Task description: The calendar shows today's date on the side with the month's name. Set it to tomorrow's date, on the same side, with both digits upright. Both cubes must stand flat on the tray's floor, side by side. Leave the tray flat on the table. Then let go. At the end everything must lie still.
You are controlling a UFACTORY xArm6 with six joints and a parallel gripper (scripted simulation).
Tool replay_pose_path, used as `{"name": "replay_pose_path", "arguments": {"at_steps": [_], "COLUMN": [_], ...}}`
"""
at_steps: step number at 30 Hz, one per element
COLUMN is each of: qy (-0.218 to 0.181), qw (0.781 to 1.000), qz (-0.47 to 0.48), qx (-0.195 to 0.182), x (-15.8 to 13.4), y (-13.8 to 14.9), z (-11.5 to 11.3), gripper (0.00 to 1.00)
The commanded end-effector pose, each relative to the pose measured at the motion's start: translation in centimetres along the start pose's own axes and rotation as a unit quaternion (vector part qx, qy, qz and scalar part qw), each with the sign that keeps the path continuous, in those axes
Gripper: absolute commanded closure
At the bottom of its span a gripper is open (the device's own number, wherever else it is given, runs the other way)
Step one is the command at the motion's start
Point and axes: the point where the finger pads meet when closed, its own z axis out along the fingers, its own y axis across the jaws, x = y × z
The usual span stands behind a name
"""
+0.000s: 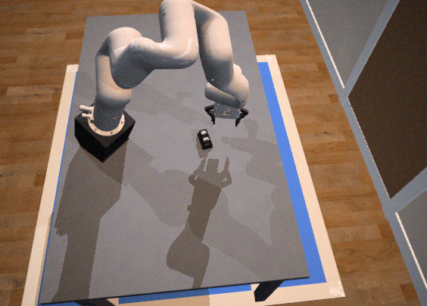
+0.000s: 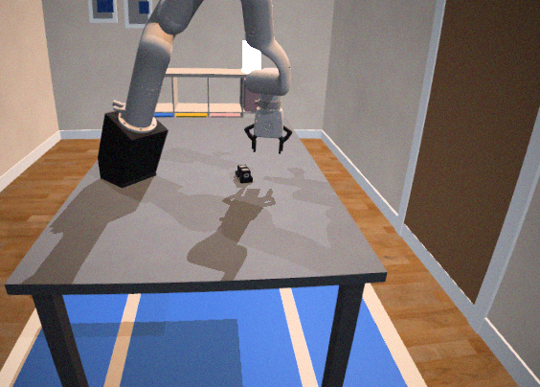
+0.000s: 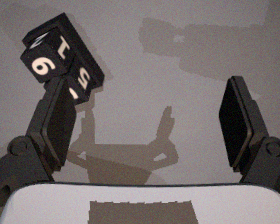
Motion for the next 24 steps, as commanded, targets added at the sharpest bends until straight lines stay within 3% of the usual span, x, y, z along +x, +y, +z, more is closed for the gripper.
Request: {"name": "replay_pose_path", "arguments": {"at_steps": [1,7,16,24], "qy": [0.0,0.0,0.0,0.0], "qw": [0.999,0.999,0.985,0.985], "qz": [0.043,0.053,0.173,0.173], "qx": [-0.006,-0.006,-0.006,-0.006], "x": [-1.6,-2.1,-2.8,-4.4], "y": [1.2,1.5,1.9,2.9], "z": [-0.1,-0.1,-0.1,-0.1], "gripper": [0.0,0.0,0.0,0.0]}}
